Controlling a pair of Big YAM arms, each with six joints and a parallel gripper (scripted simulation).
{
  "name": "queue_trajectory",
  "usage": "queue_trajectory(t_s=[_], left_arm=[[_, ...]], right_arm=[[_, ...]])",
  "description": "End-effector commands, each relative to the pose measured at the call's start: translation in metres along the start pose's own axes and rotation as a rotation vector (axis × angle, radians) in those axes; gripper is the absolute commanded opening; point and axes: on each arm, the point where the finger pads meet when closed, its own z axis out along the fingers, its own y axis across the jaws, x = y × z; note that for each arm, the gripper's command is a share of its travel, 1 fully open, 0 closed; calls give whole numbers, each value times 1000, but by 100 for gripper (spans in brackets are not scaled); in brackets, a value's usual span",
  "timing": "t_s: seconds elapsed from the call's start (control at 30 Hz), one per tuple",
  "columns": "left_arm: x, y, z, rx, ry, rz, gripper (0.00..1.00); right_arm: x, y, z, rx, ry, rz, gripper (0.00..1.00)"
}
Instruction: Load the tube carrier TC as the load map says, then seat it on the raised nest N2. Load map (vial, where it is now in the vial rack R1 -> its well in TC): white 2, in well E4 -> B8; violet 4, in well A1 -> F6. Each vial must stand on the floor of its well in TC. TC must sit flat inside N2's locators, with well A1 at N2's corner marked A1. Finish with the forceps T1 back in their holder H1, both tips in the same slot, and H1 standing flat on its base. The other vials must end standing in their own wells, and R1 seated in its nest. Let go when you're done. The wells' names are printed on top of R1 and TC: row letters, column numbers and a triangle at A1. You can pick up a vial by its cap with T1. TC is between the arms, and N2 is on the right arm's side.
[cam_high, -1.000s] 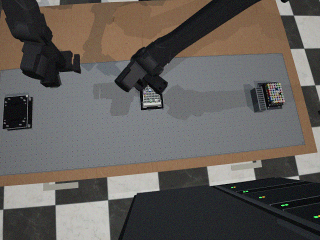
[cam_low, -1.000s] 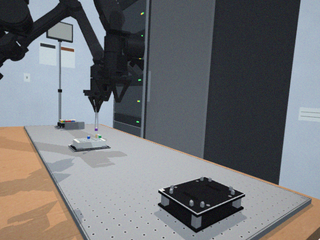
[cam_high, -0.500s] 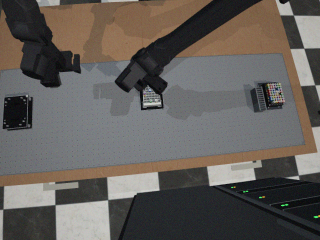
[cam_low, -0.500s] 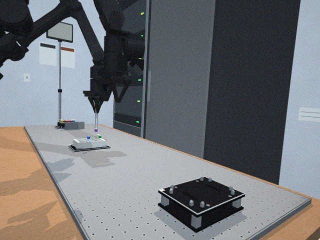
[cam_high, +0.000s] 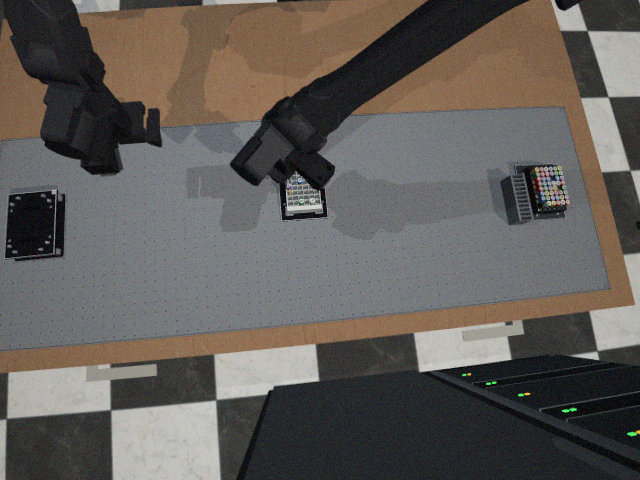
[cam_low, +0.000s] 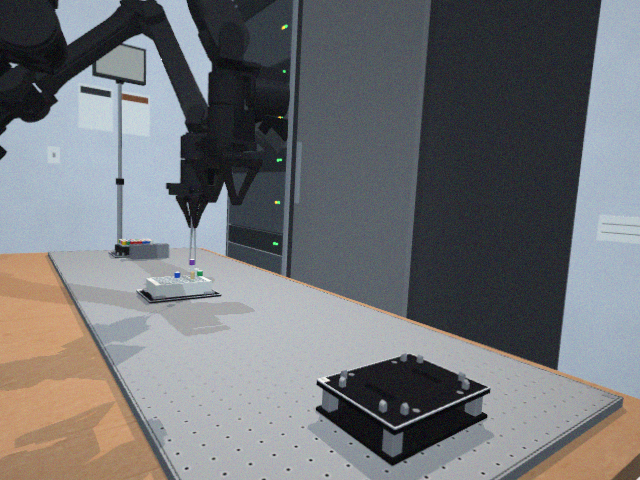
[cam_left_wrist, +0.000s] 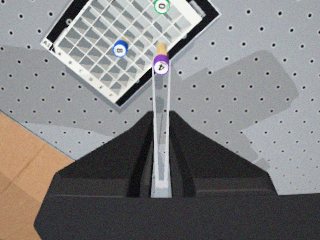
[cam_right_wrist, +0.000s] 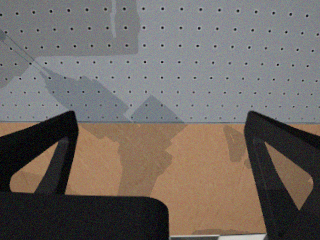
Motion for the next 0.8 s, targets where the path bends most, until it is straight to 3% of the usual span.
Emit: queue_trajectory(t_s=[0.0,0.77], left_arm=[[-8,-11,9,12,-5,-24,9],[-9,-10,16,10,-5,-24,9]], right_arm=[[-9,-2,-4,6,-17,2,100],[-9,-2,-4,6,-17,2,100]])
